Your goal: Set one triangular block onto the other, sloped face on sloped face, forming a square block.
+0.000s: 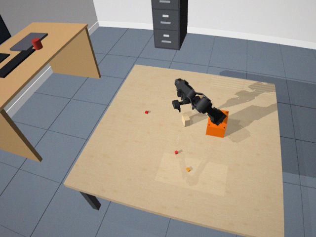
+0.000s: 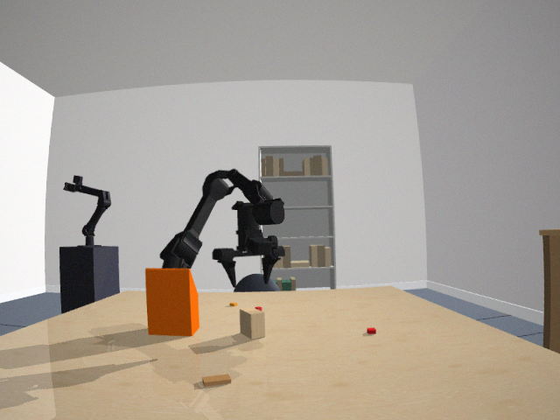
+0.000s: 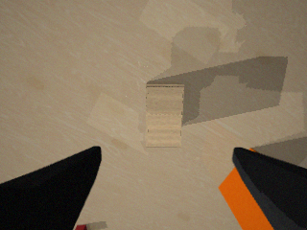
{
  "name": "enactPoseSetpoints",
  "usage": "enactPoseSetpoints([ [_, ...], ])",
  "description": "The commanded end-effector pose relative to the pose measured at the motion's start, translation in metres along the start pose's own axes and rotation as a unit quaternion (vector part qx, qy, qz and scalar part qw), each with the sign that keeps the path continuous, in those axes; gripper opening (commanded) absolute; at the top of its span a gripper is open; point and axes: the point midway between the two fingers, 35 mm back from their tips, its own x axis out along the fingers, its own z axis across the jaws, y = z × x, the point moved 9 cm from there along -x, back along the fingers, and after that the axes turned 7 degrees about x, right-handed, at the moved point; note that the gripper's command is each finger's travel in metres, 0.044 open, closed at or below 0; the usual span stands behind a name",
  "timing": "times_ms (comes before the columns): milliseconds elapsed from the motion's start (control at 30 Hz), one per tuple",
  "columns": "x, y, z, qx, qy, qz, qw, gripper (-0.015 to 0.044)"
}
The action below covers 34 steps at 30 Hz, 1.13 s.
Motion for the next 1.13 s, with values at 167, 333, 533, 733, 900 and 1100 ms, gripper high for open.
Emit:
enactPoseSetpoints([
  [167,-0.0132,0.0014,-0.0010,-0.001,-0.002,-0.002,1.000,0.0440],
  [333,-0.0132,0.0014,-0.0010,-0.001,-0.002,-0.002,1.000,0.0440],
  [533,-0.0132,0.0014,-0.0010,-0.001,-0.002,-0.002,1.000,0.0440],
  [733,-0.0132,0.0014,-0.0010,-0.001,-0.002,-0.002,1.000,0.0440],
  [900,-0.0132,0.0014,-0.0010,-0.001,-0.002,-0.002,1.000,0.0440],
  [1100,-0.0132,0.0014,-0.0010,-0.001,-0.002,-0.002,1.000,0.0440],
])
